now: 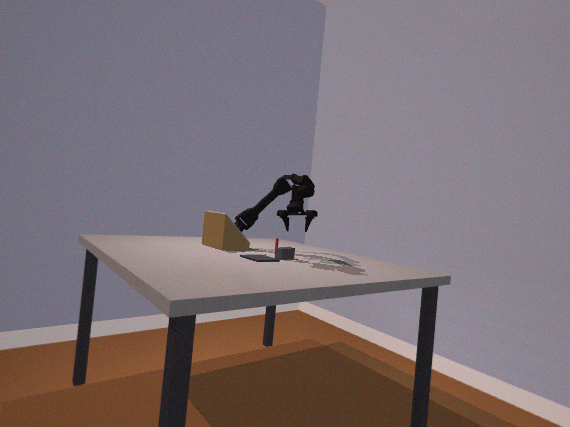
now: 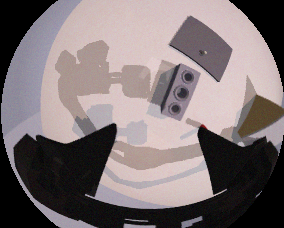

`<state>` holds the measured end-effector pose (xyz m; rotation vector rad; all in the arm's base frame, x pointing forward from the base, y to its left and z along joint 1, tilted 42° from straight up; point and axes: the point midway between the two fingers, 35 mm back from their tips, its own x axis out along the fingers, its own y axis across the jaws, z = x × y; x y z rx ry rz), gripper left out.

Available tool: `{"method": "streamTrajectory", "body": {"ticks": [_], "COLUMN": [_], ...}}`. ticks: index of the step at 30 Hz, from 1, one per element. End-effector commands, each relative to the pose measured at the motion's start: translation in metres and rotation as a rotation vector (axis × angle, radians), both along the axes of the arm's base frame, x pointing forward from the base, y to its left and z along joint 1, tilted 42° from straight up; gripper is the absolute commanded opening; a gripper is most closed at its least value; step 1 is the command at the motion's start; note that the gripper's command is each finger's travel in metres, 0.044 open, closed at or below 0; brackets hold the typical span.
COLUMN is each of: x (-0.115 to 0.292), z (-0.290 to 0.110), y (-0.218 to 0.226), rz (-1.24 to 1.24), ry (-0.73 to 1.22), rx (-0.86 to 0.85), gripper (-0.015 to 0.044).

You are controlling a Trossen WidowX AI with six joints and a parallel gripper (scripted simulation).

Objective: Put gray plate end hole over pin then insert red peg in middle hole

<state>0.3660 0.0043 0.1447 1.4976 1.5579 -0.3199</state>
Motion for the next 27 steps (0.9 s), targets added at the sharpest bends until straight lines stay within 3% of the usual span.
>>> {"method": "streamTrajectory", "body": {"ticks": [1, 9, 15, 27], "x": [-0.02, -0.02, -0.016, -0.014], "z": [-0.017, -0.019, -0.064, -0.078], "y": [-0.042, -0.041, 0.0, 0.013], "rz": [-0.154, -0.154, -0.153, -0.153], "ry": [0.268, 0.267, 0.266, 0.266], "rx": [0.036, 0.036, 0.039, 0.04], "gripper": [0.044, 0.044, 0.044, 0.044]}}
